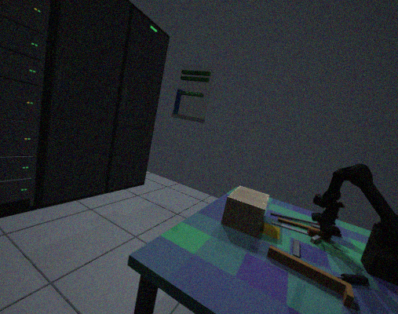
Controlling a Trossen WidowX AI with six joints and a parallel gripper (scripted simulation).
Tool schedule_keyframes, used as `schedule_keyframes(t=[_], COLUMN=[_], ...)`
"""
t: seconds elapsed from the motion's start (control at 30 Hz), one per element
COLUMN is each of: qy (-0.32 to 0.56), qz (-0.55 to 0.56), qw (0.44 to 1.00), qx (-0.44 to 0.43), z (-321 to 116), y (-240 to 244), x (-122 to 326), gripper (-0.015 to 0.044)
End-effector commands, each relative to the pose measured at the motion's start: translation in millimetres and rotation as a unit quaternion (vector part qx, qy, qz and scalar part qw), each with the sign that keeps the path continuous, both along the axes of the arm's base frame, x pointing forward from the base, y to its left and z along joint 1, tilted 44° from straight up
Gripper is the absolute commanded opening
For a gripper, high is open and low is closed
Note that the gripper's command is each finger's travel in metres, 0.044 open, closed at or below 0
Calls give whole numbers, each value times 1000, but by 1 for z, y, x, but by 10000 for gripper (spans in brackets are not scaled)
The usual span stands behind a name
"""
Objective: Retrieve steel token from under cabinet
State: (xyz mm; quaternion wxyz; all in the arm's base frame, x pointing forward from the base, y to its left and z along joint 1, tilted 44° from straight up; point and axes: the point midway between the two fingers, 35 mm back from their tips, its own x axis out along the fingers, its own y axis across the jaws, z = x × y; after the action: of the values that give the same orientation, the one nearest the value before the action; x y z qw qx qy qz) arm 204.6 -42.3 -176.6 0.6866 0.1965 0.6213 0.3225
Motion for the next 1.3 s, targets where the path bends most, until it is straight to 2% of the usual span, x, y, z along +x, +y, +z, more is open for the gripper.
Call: schedule_keyframes(t=[0.0, 0.07, 0.37, 0.5, 1.27], qy=[0, 0, 0, 0, -2], qz=[0, 0, 0, 0, -1], qw=[1000, 1000, 1000, 1000, 1000], qx=[0, 0, 0, 0, 2], z=[0, 0, 0, 0, 6], y=[0, 0, 0, 0, 4], x=[0, 0, 0, 0, 35], gripper=[217, 165, 105, 0, 0])
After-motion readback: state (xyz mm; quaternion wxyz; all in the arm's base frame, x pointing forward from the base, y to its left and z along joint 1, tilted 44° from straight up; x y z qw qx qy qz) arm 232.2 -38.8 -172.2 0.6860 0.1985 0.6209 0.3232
